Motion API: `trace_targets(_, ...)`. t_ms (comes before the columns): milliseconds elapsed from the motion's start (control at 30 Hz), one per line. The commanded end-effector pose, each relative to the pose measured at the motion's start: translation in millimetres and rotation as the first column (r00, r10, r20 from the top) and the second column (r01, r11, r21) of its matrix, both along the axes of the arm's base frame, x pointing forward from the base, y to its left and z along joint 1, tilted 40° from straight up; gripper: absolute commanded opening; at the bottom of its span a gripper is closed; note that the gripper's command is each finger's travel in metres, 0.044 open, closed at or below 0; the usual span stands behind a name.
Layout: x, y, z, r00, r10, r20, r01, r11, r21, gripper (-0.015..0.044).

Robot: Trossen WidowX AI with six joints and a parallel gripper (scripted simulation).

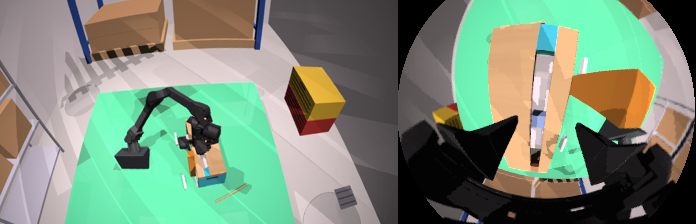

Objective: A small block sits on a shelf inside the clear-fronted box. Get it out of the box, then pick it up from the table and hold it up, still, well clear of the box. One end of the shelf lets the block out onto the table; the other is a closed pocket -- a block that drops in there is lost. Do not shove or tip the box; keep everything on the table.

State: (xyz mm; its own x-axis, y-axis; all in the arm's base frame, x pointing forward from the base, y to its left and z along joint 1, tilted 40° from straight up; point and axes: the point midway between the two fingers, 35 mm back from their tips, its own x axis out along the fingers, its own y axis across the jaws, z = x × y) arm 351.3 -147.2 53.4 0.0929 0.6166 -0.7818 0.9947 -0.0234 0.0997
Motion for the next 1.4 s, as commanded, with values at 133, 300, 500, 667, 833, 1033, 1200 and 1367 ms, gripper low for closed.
trace_targets(133,2.1,-12.3,-6.7,1.000,0.002,0.003,-0.002,1.000,-0.004,0.0400)
trace_targets(300,3.2,-18.9,-11.3,1.000,0.002,0.003,-0.002,1.000,-0.005,0.0400)
trace_targets(500,4.3,-26.8,-16.9,1.000,0.002,0.003,-0.002,1.000,-0.005,0.0400)
trace_targets(667,5.0,-33.4,-21.7,1.000,0.002,0.003,-0.002,1.000,-0.006,0.0400)
trace_targets(833,5.4,-39.8,-26.7,1.000,0.002,0.003,-0.002,1.000,-0.007,0.0400)
trace_targets(1033,5.7,-47.5,-32.8,1.000,0.002,0.004,-0.002,1.000,-0.007,0.0400)
trace_targets(1200,5.6,-53.8,-37.9,1.000,0.002,0.004,-0.002,1.000,-0.008,0.0400)
trace_targets(1367,5.4,-60.1,-43.2,1.000,0.002,0.004,-0.002,1.000,-0.008,0.0400)
